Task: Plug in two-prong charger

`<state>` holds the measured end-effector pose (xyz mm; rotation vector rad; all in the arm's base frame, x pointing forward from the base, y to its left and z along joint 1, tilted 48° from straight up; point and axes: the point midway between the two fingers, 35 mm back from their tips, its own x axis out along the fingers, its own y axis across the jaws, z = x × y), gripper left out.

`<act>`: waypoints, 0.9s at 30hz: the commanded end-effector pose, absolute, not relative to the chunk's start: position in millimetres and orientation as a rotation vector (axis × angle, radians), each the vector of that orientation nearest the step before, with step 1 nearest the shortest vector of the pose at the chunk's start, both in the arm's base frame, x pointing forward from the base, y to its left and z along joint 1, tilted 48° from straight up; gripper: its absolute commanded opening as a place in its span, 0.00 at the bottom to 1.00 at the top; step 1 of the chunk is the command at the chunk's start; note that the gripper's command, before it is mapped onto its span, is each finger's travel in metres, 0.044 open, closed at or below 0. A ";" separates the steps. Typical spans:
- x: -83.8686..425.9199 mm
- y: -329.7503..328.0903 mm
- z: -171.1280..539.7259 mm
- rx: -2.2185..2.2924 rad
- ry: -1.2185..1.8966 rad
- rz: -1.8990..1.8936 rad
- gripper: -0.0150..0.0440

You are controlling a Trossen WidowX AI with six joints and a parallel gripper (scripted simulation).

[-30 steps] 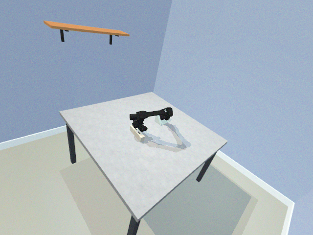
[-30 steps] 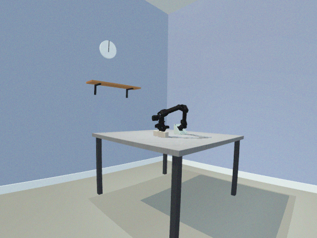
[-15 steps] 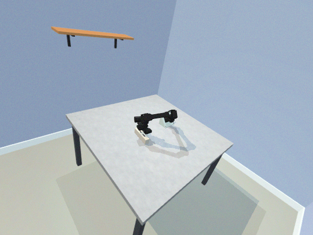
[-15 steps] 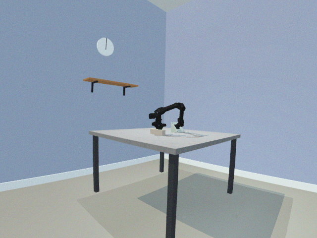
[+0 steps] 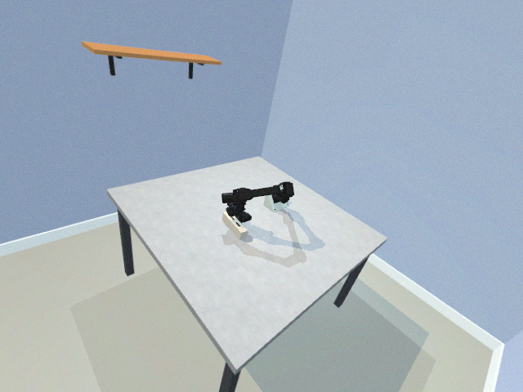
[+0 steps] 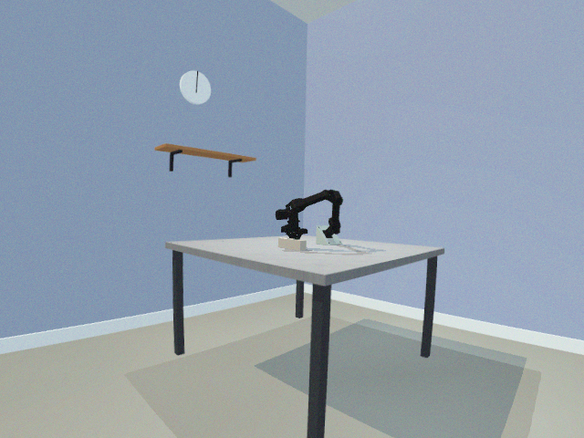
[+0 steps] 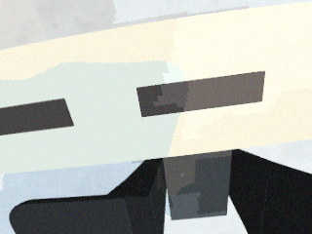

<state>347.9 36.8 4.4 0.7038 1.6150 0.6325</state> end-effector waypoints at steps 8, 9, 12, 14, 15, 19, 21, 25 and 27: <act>355.3 34.7 6.3 0.696 1.592 0.634 0.25; 355.4 34.6 6.4 0.696 1.592 0.634 0.25; 355.7 34.6 6.5 0.696 1.592 0.634 0.25; 356.0 34.7 6.5 0.696 1.592 0.634 0.25; 356.1 34.7 6.5 0.696 1.592 0.634 0.25; 356.3 35.0 6.3 0.696 1.592 0.634 0.25; 356.4 35.2 6.1 0.696 1.592 0.634 0.25; 348.3 36.8 4.7 0.706 1.620 0.634 0.25; 348.3 36.8 4.7 0.706 1.620 0.634 0.25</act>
